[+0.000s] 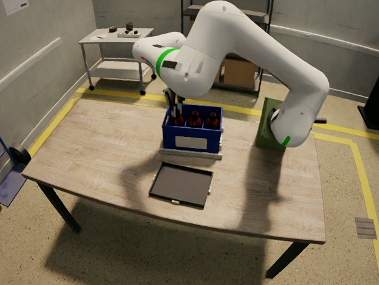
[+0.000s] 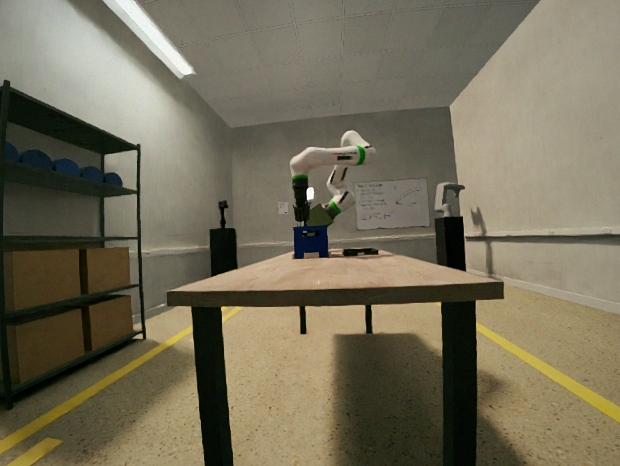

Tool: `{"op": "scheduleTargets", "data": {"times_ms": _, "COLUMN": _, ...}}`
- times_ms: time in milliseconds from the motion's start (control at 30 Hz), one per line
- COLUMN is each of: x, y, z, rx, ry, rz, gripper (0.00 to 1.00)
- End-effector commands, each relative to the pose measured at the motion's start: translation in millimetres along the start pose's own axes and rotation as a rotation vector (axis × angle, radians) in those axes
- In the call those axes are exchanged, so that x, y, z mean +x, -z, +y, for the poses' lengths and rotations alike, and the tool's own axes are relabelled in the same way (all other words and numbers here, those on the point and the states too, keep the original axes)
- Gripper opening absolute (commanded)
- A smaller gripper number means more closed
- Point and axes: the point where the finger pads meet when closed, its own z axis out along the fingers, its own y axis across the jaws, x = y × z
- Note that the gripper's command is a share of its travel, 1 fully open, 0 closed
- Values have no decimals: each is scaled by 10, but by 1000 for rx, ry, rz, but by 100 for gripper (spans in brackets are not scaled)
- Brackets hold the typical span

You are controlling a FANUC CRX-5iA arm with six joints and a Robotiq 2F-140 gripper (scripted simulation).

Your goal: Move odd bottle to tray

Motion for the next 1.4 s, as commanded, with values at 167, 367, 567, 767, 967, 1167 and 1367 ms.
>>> {"op": "scheduleTargets", "data": {"times_ms": 167, "x": 4, "y": 9, "z": 0, "rx": 0, "ry": 0, "rz": 1, "gripper": 10}}
{"op": "scheduleTargets", "data": {"times_ms": 367, "x": 4, "y": 9, "z": 0, "rx": 0, "ry": 0, "rz": 1, "gripper": 10}}
{"op": "scheduleTargets", "data": {"times_ms": 567, "x": 4, "y": 9, "z": 0, "rx": 0, "ry": 0, "rz": 1, "gripper": 10}}
{"op": "scheduleTargets", "data": {"times_ms": 767, "x": 4, "y": 9, "z": 0, "rx": 0, "ry": 0, "rz": 1, "gripper": 10}}
{"op": "scheduleTargets", "data": {"times_ms": 967, "x": 4, "y": 9, "z": 0, "rx": 0, "ry": 0, "rz": 1, "gripper": 44}}
{"op": "scheduleTargets", "data": {"times_ms": 1167, "x": 4, "y": 9, "z": 0, "rx": 0, "ry": 0, "rz": 1, "gripper": 44}}
{"op": "scheduleTargets", "data": {"times_ms": 1367, "x": 4, "y": 9, "z": 0, "rx": 0, "ry": 0, "rz": 1, "gripper": 44}}
